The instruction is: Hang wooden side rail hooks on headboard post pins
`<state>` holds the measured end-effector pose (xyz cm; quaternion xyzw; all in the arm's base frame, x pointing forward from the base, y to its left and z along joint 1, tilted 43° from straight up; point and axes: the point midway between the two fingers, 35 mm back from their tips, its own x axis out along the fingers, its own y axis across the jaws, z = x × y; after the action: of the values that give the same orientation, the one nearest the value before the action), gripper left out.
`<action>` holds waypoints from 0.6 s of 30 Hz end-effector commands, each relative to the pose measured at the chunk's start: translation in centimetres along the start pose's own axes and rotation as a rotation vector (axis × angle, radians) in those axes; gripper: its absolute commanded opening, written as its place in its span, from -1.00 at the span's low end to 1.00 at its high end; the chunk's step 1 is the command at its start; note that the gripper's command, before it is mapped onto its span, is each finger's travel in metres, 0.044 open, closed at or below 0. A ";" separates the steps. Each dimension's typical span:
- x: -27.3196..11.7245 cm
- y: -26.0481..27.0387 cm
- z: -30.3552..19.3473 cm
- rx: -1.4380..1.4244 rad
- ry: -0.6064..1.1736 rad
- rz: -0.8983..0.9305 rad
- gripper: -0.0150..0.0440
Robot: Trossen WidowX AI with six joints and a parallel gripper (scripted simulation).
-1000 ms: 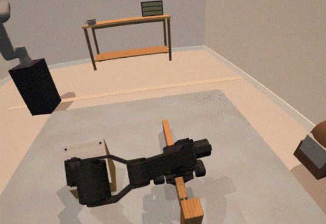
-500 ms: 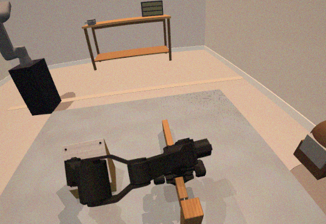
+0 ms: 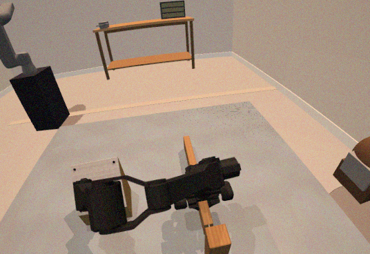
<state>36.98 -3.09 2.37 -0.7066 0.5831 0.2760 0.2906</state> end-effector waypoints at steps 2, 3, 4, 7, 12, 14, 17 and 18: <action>-0.4 -0.1 0.1 -0.010 0.000 -0.006 -0.49; -0.4 -0.1 0.1 -0.010 0.000 -0.006 -0.49; -0.4 -0.1 0.1 -0.010 0.000 -0.006 -0.49; -0.5 -0.1 0.1 -0.010 0.000 -0.006 -0.49; -0.6 -0.1 0.1 -0.010 -0.001 -0.006 -0.49; -0.6 -0.1 0.1 -0.010 -0.001 -0.006 -0.49; -0.7 -0.1 0.1 -0.010 -0.001 -0.006 -0.49; -0.7 -0.1 0.1 -0.010 -0.001 -0.006 -0.49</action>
<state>36.88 -3.02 2.53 -0.7062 0.5842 0.2775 0.2880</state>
